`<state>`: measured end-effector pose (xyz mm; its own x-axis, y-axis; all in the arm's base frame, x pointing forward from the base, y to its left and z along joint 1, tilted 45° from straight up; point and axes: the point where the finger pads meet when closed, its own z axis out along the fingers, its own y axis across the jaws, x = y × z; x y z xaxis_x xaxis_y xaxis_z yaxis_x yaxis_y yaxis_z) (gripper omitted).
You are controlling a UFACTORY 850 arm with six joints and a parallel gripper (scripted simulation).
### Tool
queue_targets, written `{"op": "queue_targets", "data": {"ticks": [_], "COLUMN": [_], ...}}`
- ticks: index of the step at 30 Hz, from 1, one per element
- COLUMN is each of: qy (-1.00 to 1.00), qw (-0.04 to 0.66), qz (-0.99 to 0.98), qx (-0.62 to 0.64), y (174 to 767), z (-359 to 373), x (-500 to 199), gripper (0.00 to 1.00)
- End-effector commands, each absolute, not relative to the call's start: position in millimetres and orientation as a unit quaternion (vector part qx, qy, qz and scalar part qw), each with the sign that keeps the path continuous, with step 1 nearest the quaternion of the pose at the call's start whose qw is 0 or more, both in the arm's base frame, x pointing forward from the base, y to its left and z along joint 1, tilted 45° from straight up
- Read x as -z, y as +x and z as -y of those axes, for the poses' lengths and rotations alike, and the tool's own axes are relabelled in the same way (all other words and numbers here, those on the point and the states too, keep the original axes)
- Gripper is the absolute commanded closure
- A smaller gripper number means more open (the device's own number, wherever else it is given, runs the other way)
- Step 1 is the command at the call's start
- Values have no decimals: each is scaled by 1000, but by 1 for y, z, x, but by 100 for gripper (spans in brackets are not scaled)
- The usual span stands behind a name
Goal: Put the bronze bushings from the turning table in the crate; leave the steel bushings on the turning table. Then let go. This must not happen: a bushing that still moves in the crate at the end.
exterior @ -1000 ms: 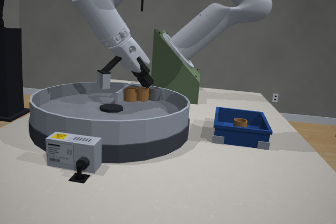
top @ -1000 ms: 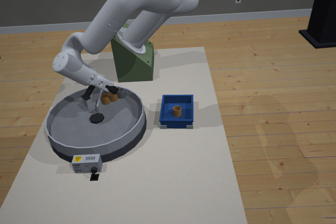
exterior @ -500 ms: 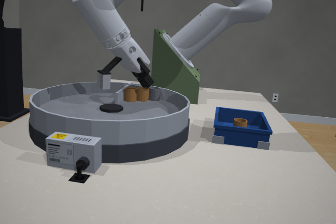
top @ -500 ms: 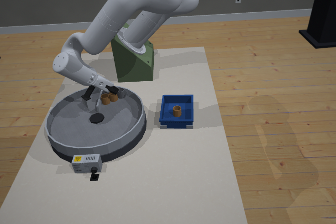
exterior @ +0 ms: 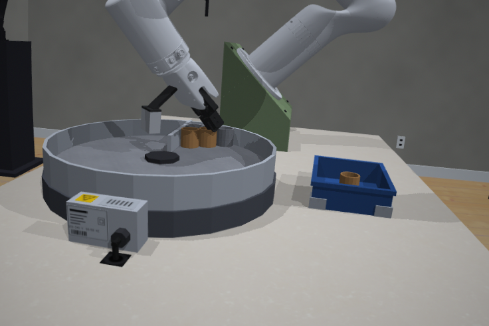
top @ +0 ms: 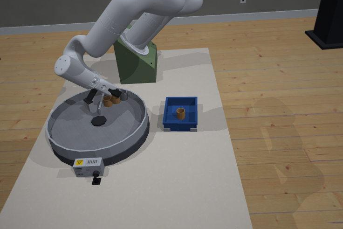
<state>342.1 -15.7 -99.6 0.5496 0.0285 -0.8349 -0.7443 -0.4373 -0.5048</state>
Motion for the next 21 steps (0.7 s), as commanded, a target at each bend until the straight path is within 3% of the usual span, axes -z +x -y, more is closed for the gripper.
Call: {"op": "queue_targets", "data": {"ticks": [1,13,14,21], "qy": [-743,-743,-743,-743], "qw": [473,473,473,473], "qz": [-241,-241,-241,-241], "qx": [-408,-408,-408,-408], "y": [343,343,343,343], "z": [13,13,13,13], "x": [103,103,103,103], "gripper": [90,90,100,100]}}
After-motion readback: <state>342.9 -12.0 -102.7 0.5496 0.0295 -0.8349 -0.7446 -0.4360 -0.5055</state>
